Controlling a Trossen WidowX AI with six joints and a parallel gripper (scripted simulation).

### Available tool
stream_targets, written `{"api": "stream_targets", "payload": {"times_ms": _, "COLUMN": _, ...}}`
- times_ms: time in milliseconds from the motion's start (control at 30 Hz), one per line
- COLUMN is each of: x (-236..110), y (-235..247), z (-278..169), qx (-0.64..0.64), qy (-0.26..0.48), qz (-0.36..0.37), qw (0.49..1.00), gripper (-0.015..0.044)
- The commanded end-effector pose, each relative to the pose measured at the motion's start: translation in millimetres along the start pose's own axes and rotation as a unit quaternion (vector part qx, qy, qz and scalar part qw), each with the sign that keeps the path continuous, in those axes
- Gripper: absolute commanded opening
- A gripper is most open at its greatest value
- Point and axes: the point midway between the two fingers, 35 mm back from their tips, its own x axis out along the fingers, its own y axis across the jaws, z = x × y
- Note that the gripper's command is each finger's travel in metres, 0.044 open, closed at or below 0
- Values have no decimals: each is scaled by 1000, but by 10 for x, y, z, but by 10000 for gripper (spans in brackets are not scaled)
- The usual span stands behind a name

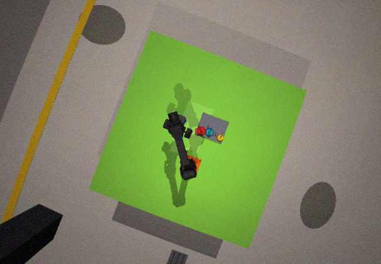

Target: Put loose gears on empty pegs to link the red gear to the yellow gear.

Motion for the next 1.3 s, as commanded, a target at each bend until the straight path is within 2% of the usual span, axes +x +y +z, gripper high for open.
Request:
{"api": "stream_targets", "payload": {"times_ms": 0, "x": -88, "y": -10, "z": -3, "qx": 4, "qy": -2, "qz": -1, "qw": 1000, "gripper": 0}}
{"api": "stream_targets", "payload": {"times_ms": 700, "x": -508, "y": -81, "z": -88, "qx": 15, "qy": 1, "qz": -5, "qw": 1000, "gripper": 0}}
{"api": "stream_targets", "payload": {"times_ms": 1267, "x": -423, "y": -279, "z": 114, "qx": 16, "qy": 0, "qz": -7, "qw": 1000, "gripper": 0}}
